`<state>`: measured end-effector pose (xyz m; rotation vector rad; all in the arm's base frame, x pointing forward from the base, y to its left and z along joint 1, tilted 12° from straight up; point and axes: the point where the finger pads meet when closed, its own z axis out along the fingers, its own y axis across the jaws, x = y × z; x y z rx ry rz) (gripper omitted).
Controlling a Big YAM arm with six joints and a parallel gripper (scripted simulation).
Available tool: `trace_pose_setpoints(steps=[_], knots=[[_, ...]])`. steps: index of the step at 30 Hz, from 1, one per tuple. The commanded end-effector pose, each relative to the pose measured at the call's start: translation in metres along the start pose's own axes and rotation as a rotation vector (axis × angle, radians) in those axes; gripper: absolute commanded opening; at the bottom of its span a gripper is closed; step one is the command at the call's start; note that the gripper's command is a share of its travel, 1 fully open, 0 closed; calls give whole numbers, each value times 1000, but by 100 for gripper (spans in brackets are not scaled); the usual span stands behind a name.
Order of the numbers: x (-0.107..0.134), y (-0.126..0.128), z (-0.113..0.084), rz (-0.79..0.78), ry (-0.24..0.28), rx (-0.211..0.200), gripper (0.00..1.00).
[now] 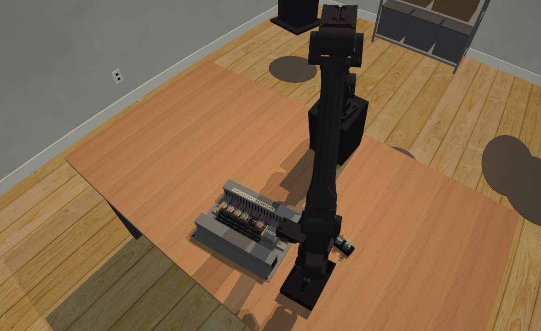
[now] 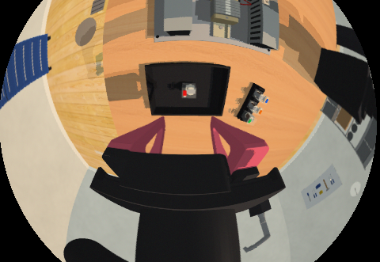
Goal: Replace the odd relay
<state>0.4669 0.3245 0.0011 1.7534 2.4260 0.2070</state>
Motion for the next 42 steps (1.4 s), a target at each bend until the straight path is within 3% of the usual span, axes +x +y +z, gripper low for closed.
trace_pose_setpoints(steps=[1, 16, 42], knots=[[2, 6, -7, 8, 2, -20, 59], [19, -15, -14, -84, 11, -45, 59], [79, -133, 7, -440, 10, -47, 59]])
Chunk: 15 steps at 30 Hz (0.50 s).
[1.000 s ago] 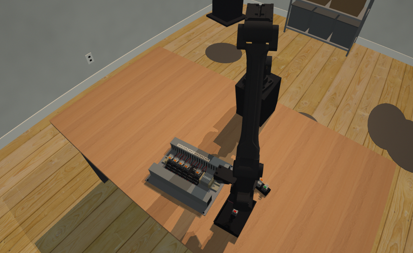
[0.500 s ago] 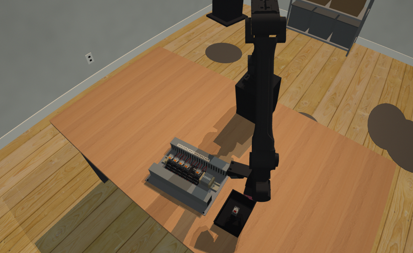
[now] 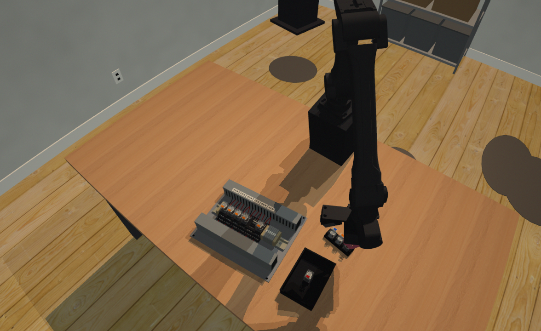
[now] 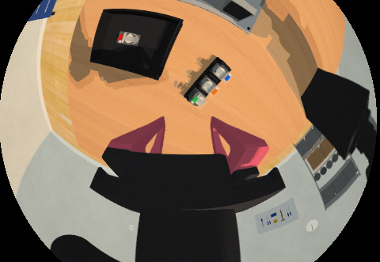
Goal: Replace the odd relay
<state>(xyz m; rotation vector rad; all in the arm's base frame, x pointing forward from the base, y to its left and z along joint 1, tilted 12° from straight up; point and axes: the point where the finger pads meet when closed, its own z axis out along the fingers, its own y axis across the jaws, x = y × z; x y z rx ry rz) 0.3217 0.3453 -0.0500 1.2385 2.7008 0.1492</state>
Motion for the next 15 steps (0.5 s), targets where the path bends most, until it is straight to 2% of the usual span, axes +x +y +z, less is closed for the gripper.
trace_pose_setpoints(steps=[1, 15], knots=[[12, 7, -15, -57, 5, -54, 59], [24, -4, -10, -101, 4, -49, 59]])
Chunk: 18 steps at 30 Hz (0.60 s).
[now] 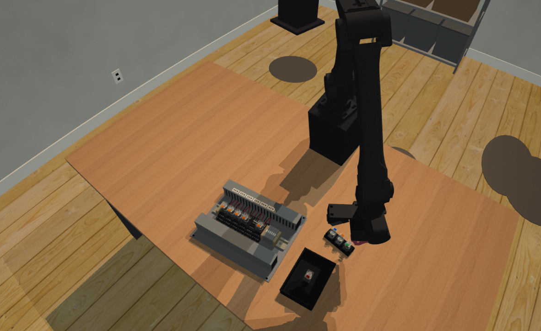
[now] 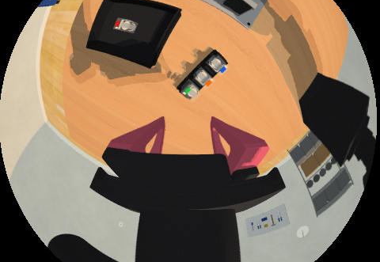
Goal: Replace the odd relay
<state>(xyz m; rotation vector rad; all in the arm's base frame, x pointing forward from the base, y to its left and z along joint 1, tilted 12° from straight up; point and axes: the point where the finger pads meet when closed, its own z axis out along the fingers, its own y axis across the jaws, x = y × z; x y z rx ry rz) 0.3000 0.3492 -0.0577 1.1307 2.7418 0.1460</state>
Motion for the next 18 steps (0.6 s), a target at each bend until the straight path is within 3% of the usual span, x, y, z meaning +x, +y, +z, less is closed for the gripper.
trace_pose_setpoints(steps=[1, 9, 18], knots=[[6, 12, -14, -24, 3, -44, 59], [3, 17, -14, -63, 1, -47, 59], [1, 19, -14, -339, -5, -49, 59]])
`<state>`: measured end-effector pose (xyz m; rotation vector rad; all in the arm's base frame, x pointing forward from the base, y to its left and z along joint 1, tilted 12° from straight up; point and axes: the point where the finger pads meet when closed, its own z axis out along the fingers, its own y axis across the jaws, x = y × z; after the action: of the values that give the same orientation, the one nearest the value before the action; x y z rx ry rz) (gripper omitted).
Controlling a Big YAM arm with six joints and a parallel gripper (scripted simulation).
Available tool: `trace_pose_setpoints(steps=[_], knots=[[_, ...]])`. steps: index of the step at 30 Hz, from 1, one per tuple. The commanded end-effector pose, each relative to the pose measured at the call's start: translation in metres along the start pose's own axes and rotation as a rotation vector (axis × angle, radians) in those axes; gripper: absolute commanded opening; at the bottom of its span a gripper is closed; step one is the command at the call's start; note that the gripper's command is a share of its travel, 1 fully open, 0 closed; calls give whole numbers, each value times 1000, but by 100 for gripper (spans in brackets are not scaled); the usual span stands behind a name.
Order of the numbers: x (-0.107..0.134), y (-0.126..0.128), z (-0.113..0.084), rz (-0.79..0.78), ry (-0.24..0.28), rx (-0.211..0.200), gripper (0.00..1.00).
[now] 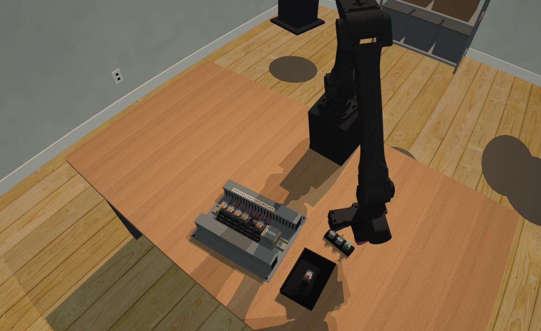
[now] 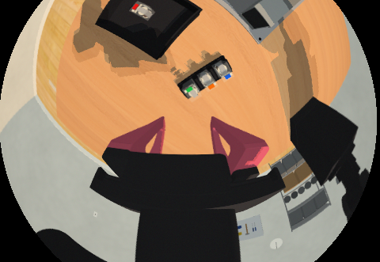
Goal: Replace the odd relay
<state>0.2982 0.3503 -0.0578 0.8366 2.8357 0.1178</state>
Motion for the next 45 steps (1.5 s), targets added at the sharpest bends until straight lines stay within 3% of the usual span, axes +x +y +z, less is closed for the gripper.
trace_pose_setpoints(steps=[1, 23, 34, 45], knots=[[-5, 19, -14, -162, -10, -48, 59], [-6, 20, -14, -401, -15, -48, 59], [-6, 20, -14, -733, -24, -46, 59], [-6, 20, -14, -776, -25, -46, 59]])
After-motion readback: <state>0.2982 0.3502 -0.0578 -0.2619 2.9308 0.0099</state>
